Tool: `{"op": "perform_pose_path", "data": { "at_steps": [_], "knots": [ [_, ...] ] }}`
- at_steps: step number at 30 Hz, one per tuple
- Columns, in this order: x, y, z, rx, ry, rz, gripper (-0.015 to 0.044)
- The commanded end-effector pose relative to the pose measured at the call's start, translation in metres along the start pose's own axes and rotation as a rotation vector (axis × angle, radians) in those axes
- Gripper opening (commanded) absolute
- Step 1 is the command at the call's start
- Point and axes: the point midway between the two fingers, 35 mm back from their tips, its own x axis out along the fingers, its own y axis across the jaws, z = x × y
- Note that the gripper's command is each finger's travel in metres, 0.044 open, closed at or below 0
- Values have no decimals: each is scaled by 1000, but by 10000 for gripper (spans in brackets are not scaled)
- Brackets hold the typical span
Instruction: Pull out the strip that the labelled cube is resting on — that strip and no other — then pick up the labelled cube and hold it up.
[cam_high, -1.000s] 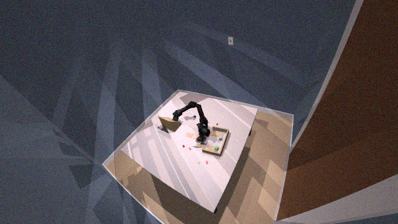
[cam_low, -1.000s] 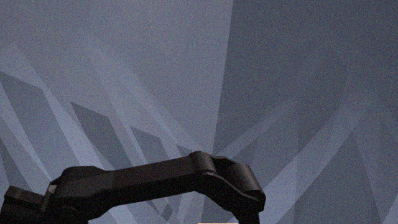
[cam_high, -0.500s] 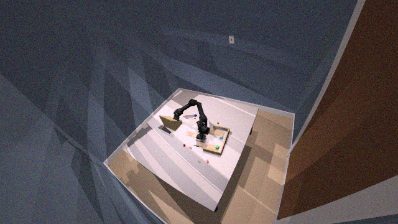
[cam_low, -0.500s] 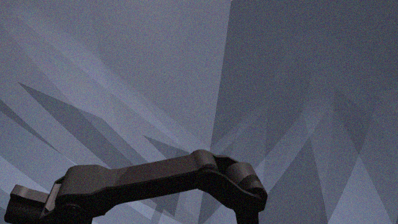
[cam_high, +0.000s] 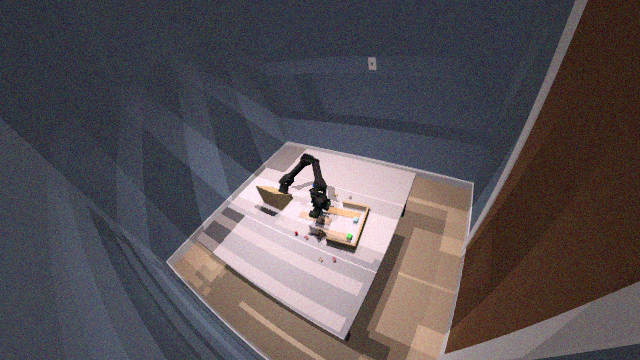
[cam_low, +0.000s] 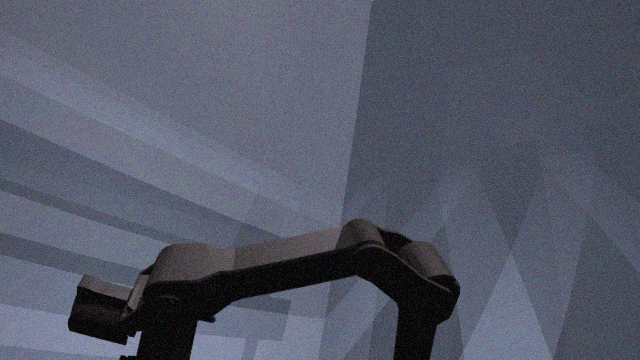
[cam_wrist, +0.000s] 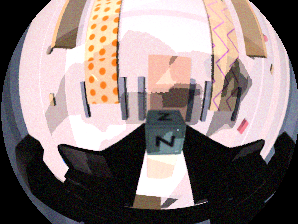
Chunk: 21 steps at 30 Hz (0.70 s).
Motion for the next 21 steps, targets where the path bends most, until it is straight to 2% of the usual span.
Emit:
{"op": "perform_pose_path", "data": {
  "at_steps": [1, 17, 21],
  "knots": [
    [-1, 2, -11, -4, 2, -2, 0],
    [-1, 15, -59, -2, 4, -2, 0],
    [-22, 15, -58, -2, 4, -3, 0]
  ]
}}
